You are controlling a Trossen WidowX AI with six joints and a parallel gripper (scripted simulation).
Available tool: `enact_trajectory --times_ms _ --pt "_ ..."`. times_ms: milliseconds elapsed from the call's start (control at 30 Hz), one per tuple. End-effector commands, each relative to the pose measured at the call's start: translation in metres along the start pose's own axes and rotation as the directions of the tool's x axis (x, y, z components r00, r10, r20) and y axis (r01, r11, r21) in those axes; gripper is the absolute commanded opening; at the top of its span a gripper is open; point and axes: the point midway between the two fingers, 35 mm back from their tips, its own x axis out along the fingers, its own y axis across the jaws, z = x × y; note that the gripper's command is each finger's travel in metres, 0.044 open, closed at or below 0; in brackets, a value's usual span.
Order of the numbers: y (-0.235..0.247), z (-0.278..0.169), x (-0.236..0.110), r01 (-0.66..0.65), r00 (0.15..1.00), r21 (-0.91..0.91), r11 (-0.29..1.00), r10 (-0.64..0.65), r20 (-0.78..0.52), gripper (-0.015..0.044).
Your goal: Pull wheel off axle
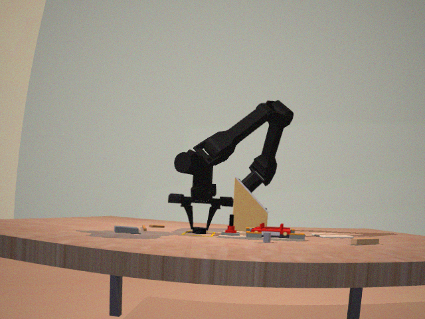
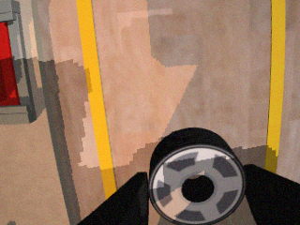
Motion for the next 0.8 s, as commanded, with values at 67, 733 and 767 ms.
enact_trajectory --times_ms 67,733,767 --pt "0.0 0.0 -0.002 0.0 1.0 -0.002 1.0 0.0 -0.001 0.0289" --pt "0.031 -0.075 -0.102 0.001 1.0 0.006 1.0 -0.001 -0.001 0.044" --pt "0.033 -0.08 -0.104 -0.001 1.0 0.007 1.0 0.001 -0.001 0.044"
